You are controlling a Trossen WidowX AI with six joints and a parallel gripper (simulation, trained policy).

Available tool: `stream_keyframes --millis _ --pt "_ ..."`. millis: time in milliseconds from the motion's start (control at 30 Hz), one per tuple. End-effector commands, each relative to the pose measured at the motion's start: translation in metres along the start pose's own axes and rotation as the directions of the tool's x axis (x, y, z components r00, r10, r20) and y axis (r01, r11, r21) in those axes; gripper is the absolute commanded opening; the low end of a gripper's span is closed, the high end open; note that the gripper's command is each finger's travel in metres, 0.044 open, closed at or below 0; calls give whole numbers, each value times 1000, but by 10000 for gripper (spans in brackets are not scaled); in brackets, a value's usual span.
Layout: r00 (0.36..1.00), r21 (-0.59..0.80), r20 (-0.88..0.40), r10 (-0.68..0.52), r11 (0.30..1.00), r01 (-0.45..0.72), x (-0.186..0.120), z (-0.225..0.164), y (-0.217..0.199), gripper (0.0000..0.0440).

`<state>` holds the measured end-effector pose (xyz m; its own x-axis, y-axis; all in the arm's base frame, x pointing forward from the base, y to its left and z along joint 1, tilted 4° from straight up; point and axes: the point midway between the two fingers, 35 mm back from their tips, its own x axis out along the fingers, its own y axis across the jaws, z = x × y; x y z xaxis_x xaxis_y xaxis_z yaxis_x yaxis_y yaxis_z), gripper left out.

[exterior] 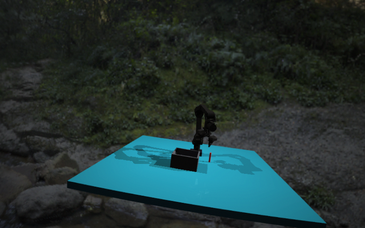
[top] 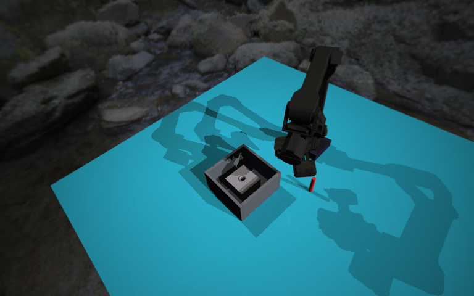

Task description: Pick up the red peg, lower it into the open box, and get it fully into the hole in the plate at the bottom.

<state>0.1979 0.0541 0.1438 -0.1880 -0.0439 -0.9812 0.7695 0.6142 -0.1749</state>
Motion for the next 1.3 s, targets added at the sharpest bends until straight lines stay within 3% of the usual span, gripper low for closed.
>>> stream_keyframes --millis 0,400,900,1000,1267 --pt "1000 5 18 -25 1000 25 10 -9 5 440" --pt "994 -27 108 -31 999 35 51 -34 29 440" --pt "979 -92 206 7 996 12 111 -34 44 434" --pt "978 -104 208 0 994 22 121 -34 43 380" --pt "979 -110 202 -36 992 59 135 -34 39 171"
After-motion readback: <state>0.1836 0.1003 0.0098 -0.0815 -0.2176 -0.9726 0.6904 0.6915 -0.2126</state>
